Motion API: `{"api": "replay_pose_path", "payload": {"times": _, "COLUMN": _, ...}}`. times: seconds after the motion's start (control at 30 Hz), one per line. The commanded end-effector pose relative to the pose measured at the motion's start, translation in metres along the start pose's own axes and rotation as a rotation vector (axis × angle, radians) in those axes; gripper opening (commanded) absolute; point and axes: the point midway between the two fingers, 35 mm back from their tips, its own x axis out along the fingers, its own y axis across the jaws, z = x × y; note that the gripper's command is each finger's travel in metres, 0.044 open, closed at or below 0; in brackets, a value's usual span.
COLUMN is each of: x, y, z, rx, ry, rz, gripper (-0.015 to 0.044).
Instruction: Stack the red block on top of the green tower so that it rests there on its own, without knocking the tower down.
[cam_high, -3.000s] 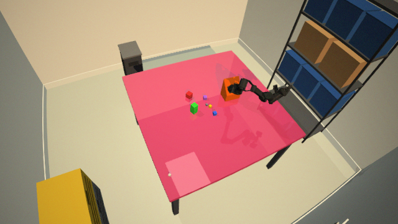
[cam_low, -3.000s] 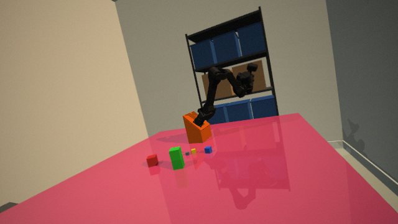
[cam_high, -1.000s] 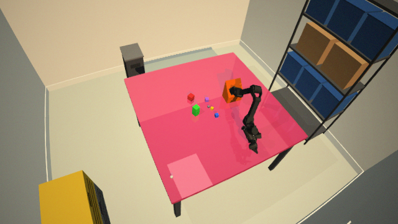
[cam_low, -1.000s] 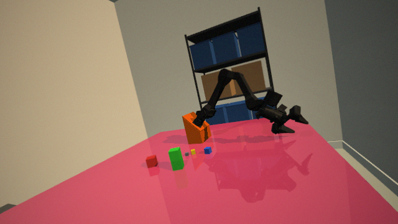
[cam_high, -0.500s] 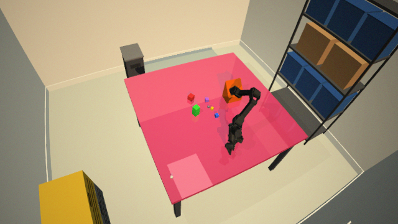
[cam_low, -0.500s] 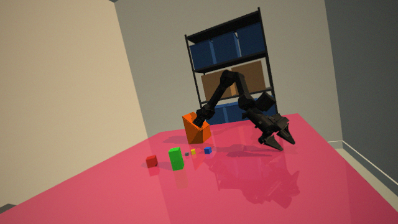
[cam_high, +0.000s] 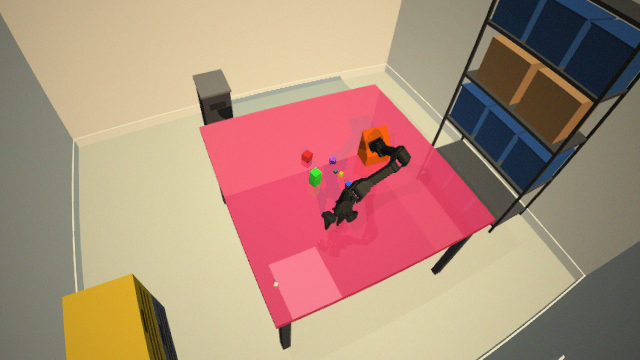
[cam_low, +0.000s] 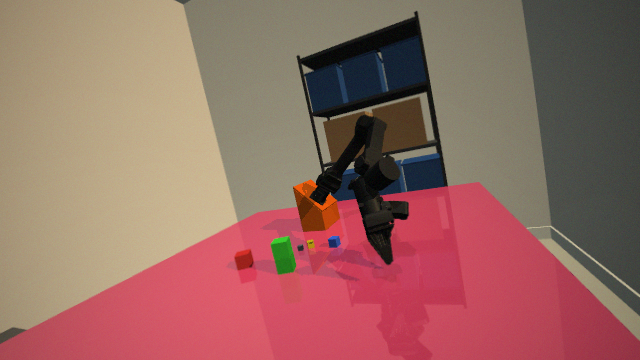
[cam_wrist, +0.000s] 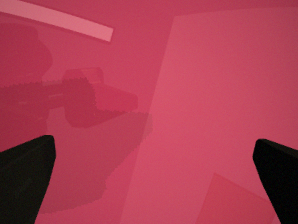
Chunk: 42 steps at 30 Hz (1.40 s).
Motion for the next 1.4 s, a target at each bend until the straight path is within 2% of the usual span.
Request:
{"api": "replay_pose_path", "payload": {"times": 0.0, "x": -0.006, "y": -0.011, "z": -0.05, "rx": 0.078, "ry": 0.099, "rz": 0.014, "gripper": 0.044}}
{"api": "replay_pose_path", "payload": {"times": 0.37, "x": -0.053, "y": -0.028, "z": -0.191, "rx": 0.286, "ry": 0.355, "rz": 0.033, "gripper": 0.044}}
{"api": "replay_pose_path", "payload": {"times": 0.73, "x": -0.122, "y": -0.001, "z": -0.316, "rx": 0.61, "ry": 0.528, "rz": 0.078, "gripper": 0.044}}
{"api": "replay_pose_path", "payload": {"times": 1.1, "x": -0.17, "y": 0.056, "z": -0.381, "rx": 0.936, "ry": 0.552, "rz": 0.199, "gripper": 0.044}}
{"api": "replay_pose_path", "payload": {"times": 1.37, "x": -0.213, "y": 0.113, "z": -0.414, "rx": 1.25, "ry": 0.483, "rz": 0.315, "gripper": 0.044}}
